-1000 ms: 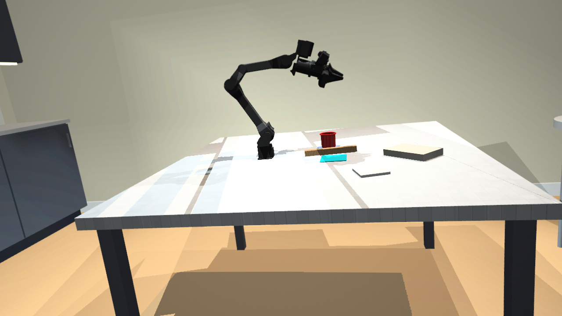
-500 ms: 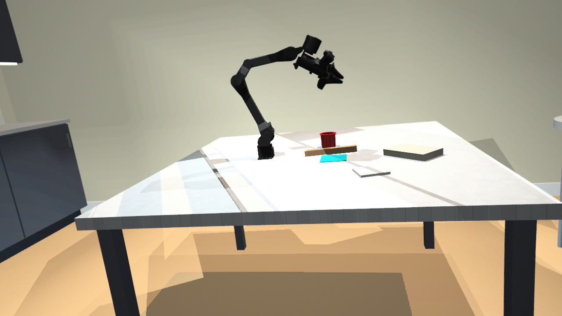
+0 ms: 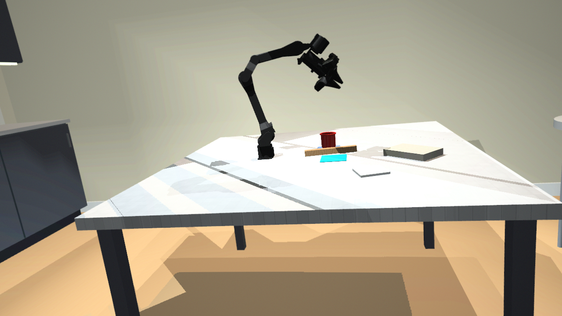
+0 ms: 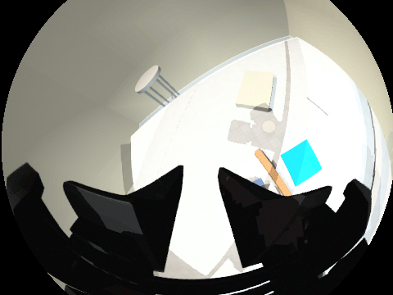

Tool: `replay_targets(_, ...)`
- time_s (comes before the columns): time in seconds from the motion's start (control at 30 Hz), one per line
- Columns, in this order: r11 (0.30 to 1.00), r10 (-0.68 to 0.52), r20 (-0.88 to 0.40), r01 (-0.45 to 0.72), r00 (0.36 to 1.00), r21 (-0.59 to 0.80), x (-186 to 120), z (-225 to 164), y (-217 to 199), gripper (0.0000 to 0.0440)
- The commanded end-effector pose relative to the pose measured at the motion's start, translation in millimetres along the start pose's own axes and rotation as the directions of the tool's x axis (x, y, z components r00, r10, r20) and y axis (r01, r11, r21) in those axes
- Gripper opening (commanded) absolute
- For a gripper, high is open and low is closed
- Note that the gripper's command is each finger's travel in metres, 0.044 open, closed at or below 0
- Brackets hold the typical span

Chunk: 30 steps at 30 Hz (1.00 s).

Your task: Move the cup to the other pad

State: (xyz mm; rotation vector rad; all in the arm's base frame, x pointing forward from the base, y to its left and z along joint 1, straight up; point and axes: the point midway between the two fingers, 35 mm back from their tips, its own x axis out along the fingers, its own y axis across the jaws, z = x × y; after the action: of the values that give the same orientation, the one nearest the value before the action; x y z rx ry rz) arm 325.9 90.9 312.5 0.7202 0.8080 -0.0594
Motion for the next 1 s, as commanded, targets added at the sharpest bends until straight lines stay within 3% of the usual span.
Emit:
replay_targets(0.0, 0.999, -0.029, -0.039, 0.03, 0.999, 0.041, 2.5, -5.0, -0.6, 0.0146)
replay_targets(0.5, 0.96, -0.201, -0.198, 0.232, 0.96, 0.153, 16.3, -27.6, -17.6, 0.0129)
replay_targets(0.97, 0.884, -0.383, -0.324, 0.445, 0.865, 0.144, 33.1, -49.0, -51.0, 0.0137)
